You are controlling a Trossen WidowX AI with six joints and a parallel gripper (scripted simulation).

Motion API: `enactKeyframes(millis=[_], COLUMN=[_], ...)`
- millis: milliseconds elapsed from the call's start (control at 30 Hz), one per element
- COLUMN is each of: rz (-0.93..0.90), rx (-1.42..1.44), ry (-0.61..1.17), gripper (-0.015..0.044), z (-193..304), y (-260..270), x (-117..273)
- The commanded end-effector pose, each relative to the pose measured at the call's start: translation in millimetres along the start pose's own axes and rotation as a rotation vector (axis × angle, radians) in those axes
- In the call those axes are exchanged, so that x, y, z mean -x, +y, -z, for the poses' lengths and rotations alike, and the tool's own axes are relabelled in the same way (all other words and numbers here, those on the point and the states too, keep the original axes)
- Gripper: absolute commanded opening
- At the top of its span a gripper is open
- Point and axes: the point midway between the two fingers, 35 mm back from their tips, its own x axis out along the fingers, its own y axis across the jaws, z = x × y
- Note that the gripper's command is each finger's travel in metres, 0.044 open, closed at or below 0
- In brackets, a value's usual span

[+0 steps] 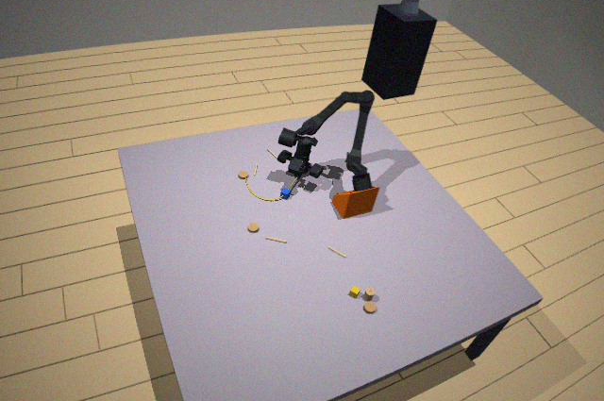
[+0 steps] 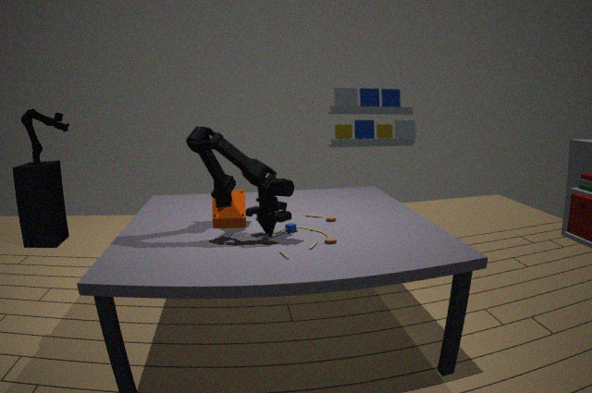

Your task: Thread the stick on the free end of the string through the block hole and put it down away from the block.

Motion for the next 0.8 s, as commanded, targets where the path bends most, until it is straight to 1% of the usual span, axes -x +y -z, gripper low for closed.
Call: enactKeyframes(millis=[0,300,767], rz=[-0.003,-0.039,-0.040], rx=[0.005,-0.001,-0.001], ry=[-0.005,-0.006,-0.006], gripper=[0.0000,0.0000,0.0000], z=[1.4,15.4,15.7], y=[1.1,-0.6,-0.7], x=[1.4,-12.2,-12.5])
